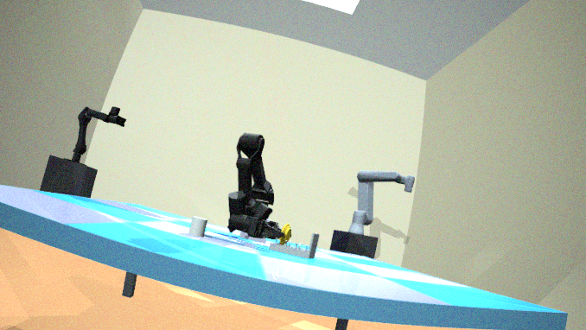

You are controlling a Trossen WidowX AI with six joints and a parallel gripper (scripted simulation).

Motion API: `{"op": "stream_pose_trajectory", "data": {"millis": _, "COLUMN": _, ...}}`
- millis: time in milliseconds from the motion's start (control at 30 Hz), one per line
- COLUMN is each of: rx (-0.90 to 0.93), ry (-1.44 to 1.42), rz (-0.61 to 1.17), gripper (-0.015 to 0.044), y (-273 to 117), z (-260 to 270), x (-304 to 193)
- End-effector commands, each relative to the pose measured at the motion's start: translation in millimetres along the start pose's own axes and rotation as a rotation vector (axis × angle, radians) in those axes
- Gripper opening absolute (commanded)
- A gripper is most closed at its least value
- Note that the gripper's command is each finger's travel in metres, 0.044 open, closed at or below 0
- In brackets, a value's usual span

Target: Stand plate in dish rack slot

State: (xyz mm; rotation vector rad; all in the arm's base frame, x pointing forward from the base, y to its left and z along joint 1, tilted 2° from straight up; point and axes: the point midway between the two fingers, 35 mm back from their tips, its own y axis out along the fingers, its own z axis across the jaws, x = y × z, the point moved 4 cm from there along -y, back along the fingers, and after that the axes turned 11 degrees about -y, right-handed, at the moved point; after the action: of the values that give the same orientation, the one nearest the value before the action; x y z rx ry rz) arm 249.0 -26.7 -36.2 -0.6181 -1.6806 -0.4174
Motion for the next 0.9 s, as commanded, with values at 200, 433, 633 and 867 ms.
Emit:
{"op": "stream_pose_trajectory", "data": {"millis": 200, "rx": 0.000, "ry": 0.000, "rz": 0.000, "gripper": 0.0053, "y": 0.0, "z": 0.1, "x": 0.2}}
{"op": "stream_pose_trajectory", "data": {"millis": 433, "rx": 0.000, "ry": 0.000, "rz": 0.000, "gripper": 0.0236, "y": 0.0, "z": 0.1, "x": 0.2}}
{"op": "stream_pose_trajectory", "data": {"millis": 633, "rx": 0.000, "ry": 0.000, "rz": 0.000, "gripper": 0.0394, "y": 0.0, "z": 0.1, "x": 0.2}}
{"op": "stream_pose_trajectory", "data": {"millis": 867, "rx": 0.000, "ry": 0.000, "rz": 0.000, "gripper": 0.0400, "y": 0.0, "z": 0.1, "x": 0.2}}
